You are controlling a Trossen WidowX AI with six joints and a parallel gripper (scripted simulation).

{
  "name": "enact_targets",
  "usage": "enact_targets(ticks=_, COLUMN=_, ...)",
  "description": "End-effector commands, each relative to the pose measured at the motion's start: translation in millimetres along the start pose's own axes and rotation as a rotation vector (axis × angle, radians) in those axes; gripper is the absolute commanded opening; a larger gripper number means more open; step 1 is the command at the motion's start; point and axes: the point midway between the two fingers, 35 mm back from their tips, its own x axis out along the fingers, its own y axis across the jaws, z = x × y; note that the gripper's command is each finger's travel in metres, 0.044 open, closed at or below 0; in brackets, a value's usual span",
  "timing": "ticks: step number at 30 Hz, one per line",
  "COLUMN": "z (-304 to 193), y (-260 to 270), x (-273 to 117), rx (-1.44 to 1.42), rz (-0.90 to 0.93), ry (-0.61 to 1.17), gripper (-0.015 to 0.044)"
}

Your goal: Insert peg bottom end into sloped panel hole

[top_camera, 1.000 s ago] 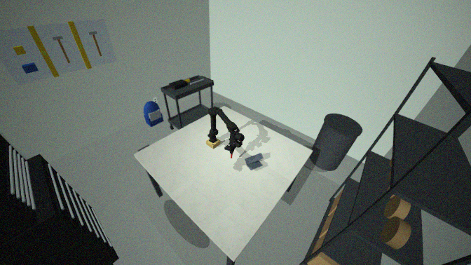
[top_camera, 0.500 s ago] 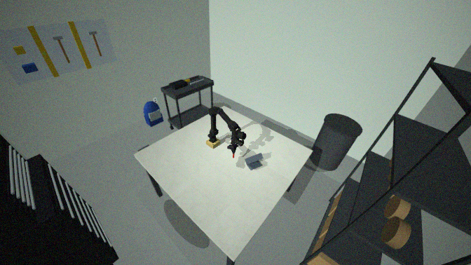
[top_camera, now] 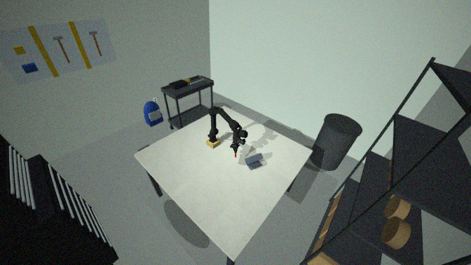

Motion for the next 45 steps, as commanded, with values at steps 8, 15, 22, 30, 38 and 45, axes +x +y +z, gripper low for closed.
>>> enact_targets(ticks=8, z=10.3, y=9.9, x=-4.3, rx=-0.082, rz=-0.044, ry=-0.037, gripper=0.0000)
enact_targets(ticks=15, z=16.6, y=15.9, x=-7.4, rx=-0.127, rz=-0.070, ry=-0.060, gripper=0.0000)
enact_targets(ticks=22, z=22.8, y=22.1, x=-10.7, rx=-0.171, rz=-0.095, ry=-0.083, gripper=0.0000)
enact_targets(ticks=30, z=29.5, y=29.4, x=-14.8, rx=-0.220, rz=-0.124, ry=-0.109, gripper=0.0000)
enact_targets(ticks=38, z=36.0, y=37.0, x=-19.3, rx=-0.268, rz=-0.153, ry=-0.136, gripper=0.0000)
enact_targets(ticks=45, z=41.3, y=43.9, x=-23.4, rx=-0.309, rz=-0.179, ry=-0.160, gripper=0.0000)
